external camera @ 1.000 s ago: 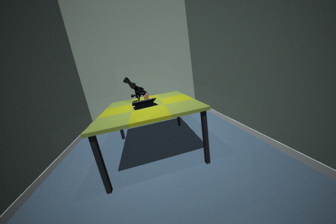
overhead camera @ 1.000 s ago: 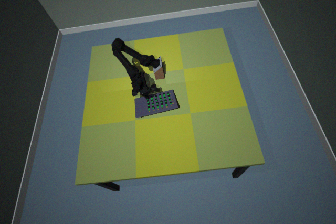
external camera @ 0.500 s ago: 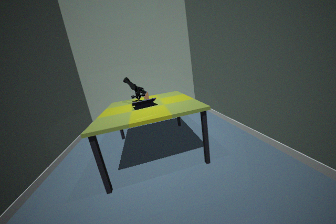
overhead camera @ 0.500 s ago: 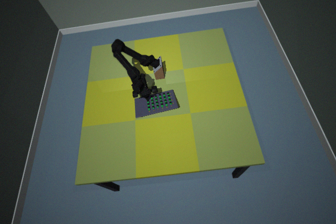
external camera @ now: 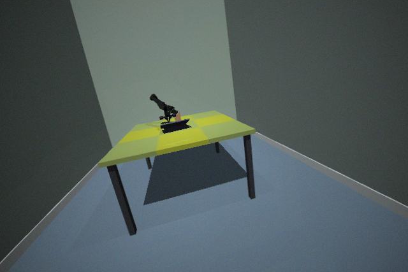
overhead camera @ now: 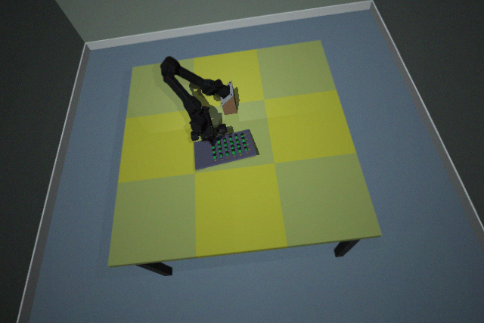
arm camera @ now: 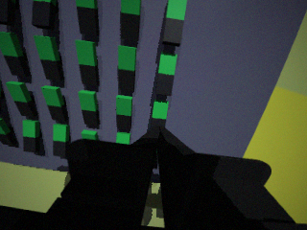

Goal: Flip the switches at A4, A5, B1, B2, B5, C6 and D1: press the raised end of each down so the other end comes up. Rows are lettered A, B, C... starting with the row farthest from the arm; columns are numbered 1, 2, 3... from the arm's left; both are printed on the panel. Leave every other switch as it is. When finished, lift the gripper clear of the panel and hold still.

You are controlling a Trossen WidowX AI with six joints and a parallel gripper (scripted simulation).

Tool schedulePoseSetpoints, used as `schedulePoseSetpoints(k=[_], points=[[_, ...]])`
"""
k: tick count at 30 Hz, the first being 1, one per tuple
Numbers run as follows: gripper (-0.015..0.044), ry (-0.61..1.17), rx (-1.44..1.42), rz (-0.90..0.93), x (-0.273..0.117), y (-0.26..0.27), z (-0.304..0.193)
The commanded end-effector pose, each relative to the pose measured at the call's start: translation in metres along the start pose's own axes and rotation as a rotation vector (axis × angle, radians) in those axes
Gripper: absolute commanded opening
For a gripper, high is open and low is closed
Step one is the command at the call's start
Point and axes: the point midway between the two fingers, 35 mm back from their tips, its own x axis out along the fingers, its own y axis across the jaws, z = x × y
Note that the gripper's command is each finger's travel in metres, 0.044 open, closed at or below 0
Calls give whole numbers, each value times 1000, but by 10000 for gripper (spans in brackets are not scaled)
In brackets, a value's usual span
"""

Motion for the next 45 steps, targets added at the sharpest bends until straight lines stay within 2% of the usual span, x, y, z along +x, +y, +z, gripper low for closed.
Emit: schedulePoseSetpoints(k=[1,40,42,45], points=[[0,-2,-3,3,1,1,0],[0,-2,-4,3,6,1,0],[0,4,0,3,-3,1,1],[0,20,-1,9,-40,2,4]])
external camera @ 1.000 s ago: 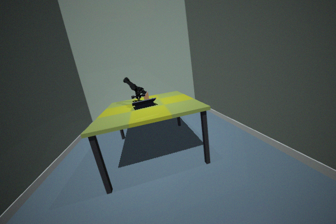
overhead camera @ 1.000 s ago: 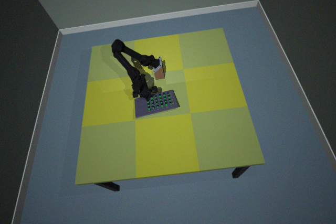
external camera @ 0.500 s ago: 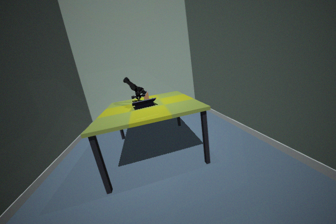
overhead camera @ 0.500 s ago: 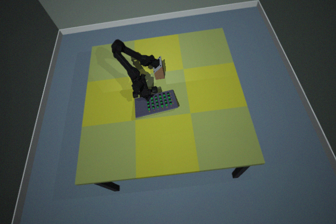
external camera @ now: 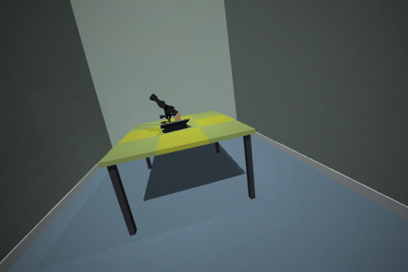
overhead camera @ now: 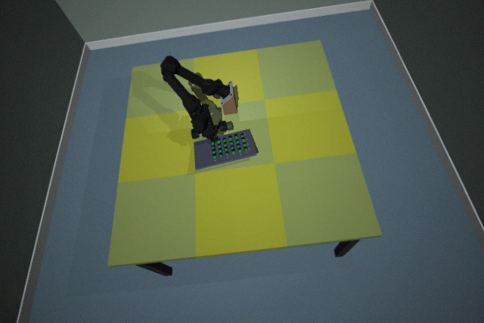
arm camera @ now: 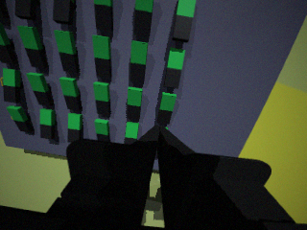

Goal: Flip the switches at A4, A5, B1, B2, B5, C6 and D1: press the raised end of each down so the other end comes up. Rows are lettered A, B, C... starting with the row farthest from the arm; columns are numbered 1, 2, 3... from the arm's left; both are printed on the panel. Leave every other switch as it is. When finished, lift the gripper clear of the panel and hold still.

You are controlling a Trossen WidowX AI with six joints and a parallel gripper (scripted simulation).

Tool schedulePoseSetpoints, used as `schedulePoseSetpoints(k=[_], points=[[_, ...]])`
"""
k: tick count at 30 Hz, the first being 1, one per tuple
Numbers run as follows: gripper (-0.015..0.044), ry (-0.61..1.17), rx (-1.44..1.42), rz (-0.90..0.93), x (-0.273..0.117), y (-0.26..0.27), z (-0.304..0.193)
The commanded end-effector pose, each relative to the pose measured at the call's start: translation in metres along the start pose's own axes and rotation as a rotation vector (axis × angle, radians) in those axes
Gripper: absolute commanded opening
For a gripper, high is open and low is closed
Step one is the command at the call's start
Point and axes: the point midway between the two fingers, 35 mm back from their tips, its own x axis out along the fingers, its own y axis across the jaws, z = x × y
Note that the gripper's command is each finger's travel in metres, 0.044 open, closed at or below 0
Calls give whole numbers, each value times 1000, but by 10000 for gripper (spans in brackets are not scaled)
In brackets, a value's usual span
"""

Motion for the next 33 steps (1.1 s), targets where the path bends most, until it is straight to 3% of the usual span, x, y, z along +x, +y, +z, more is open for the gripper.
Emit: schedulePoseSetpoints(k=[1,7,18,33], points=[[0,-11,10,-8,-37,-3,5],[0,-7,10,-2,-45,7,7],[0,-3,6,5,-44,159,-13],[0,16,12,-4,-6,163,-14]])
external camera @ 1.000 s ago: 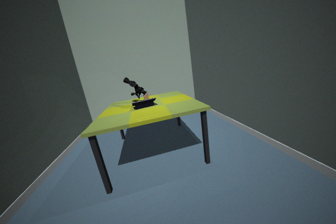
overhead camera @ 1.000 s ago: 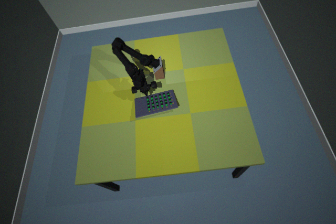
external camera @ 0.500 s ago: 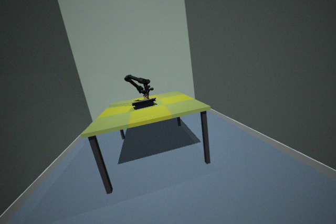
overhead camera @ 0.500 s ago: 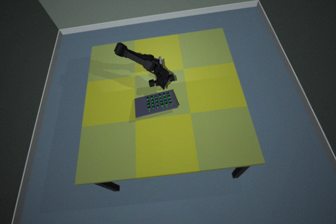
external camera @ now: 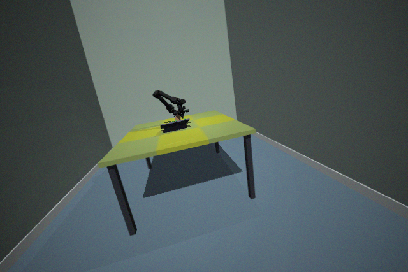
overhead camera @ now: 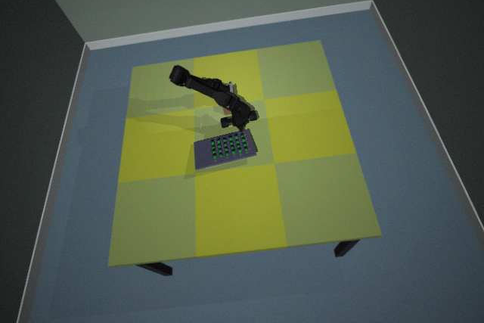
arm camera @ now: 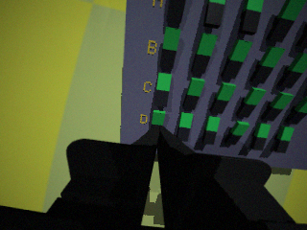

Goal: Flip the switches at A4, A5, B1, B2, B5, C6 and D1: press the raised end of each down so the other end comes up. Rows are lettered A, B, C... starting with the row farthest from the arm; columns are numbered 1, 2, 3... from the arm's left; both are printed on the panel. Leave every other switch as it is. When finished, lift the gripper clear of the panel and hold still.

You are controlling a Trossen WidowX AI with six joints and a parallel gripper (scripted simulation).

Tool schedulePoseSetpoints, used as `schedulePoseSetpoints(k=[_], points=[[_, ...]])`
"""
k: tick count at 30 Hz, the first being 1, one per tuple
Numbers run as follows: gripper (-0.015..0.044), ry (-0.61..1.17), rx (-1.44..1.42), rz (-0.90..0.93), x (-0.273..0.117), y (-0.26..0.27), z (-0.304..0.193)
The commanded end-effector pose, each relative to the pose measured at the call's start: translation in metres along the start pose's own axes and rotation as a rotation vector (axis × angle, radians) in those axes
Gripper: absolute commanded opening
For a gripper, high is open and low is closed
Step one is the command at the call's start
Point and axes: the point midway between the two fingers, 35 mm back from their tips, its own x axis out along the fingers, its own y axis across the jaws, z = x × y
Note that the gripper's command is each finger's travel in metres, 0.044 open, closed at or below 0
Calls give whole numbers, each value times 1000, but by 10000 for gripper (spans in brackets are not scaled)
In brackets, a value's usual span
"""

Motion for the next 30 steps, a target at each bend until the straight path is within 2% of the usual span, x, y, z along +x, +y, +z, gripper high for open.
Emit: schedulePoseSetpoints(k=[1,15,30], points=[[0,-2,-3,-4,7,0,0],[0,-2,-3,-4,24,-1,1],[0,-2,-3,-4,25,-1,1]])
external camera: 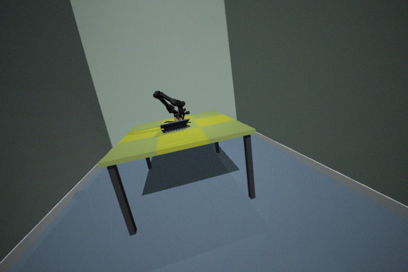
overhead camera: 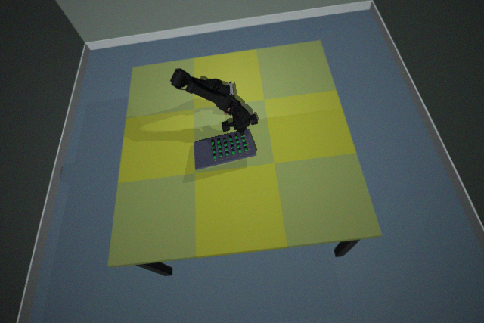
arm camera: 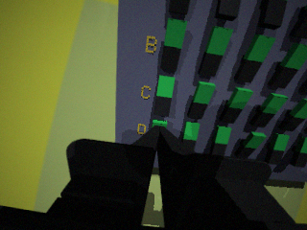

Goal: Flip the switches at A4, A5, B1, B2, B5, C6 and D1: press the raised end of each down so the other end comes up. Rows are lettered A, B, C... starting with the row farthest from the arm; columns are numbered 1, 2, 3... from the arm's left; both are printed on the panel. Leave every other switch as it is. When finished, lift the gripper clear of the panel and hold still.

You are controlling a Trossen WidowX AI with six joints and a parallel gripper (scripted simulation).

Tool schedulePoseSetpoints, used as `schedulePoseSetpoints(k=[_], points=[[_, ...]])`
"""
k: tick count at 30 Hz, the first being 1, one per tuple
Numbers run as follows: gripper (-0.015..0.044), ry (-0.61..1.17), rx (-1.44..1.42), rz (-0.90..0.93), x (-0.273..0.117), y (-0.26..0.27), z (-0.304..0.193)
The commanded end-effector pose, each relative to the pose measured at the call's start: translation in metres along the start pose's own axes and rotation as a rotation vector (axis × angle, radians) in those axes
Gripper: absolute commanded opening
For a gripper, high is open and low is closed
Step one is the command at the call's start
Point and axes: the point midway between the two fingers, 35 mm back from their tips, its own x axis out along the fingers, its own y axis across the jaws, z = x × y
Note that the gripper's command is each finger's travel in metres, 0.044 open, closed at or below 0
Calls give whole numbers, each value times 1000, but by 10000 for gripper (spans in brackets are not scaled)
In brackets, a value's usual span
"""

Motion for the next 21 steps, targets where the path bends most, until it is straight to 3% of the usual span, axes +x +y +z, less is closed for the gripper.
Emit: schedulePoseSetpoints(k=[1,21], points=[[0,-1,-3,-3,0,0,0],[0,-1,-3,-3,3,0,0]])
